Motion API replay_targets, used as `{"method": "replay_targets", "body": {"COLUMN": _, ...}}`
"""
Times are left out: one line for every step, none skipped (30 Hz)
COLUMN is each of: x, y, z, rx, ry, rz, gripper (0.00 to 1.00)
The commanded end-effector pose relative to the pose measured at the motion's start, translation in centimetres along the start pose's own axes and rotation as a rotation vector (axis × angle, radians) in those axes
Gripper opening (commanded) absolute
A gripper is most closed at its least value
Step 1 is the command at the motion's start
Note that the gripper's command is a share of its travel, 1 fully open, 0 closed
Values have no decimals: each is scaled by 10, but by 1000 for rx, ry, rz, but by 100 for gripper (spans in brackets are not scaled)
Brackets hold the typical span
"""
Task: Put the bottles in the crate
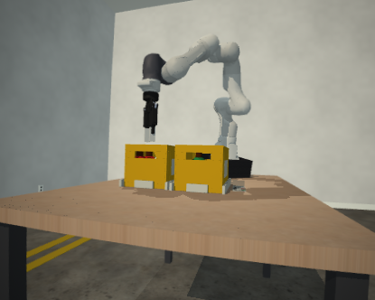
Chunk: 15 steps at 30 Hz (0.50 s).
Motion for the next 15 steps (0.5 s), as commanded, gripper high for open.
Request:
{"method": "replay_targets", "body": {"x": 1, "y": -6, "z": -1, "rx": 2, "ry": 8, "rz": 4, "gripper": 38}}
{"method": "replay_targets", "body": {"x": 1, "y": -7, "z": -1, "rx": 2, "ry": 8, "rz": 4, "gripper": 38}}
{"method": "replay_targets", "body": {"x": 1, "y": -9, "z": -1, "rx": 2, "ry": 8, "rz": 4, "gripper": 38}}
{"method": "replay_targets", "body": {"x": 1, "y": -10, "z": -1, "rx": 2, "ry": 8, "rz": 4, "gripper": 38}}
{"method": "replay_targets", "body": {"x": 1, "y": -11, "z": -1, "rx": 2, "ry": 8, "rz": 4, "gripper": 38}}
{"method": "replay_targets", "body": {"x": 1, "y": -13, "z": -1, "rx": 2, "ry": 8, "rz": 4, "gripper": 38}}
{"method": "replay_targets", "body": {"x": 1, "y": -14, "z": -1, "rx": 2, "ry": 8, "rz": 4, "gripper": 38}}
{"method": "replay_targets", "body": {"x": 1, "y": -15, "z": -1, "rx": 2, "ry": 8, "rz": 4, "gripper": 38}}
{"method": "replay_targets", "body": {"x": 1, "y": -15, "z": -1, "rx": 2, "ry": 8, "rz": 4, "gripper": 38}}
{"method": "replay_targets", "body": {"x": 1, "y": -15, "z": -1, "rx": 2, "ry": 8, "rz": 4, "gripper": 38}}
{"method": "replay_targets", "body": {"x": 1, "y": -17, "z": -1, "rx": 2, "ry": 8, "rz": 4, "gripper": 38}}
{"method": "replay_targets", "body": {"x": 1, "y": -18, "z": -1, "rx": 2, "ry": 8, "rz": 4, "gripper": 38}}
{"method": "replay_targets", "body": {"x": 1, "y": -19, "z": -1, "rx": 2, "ry": 8, "rz": 4, "gripper": 38}}
{"method": "replay_targets", "body": {"x": 1, "y": -21, "z": -1, "rx": 2, "ry": 8, "rz": 4, "gripper": 38}}
{"method": "replay_targets", "body": {"x": 1, "y": -22, "z": -1, "rx": 2, "ry": 8, "rz": 4, "gripper": 38}}
Point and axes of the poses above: the point where the finger pads meet when closed, its own y axis back along the fingers, its own z axis across the jaws, x = y × z, the point moved 7 cm from there along y, back along the fingers, and after that the axes turned 5 degrees about -y, right-handed, at the moved point
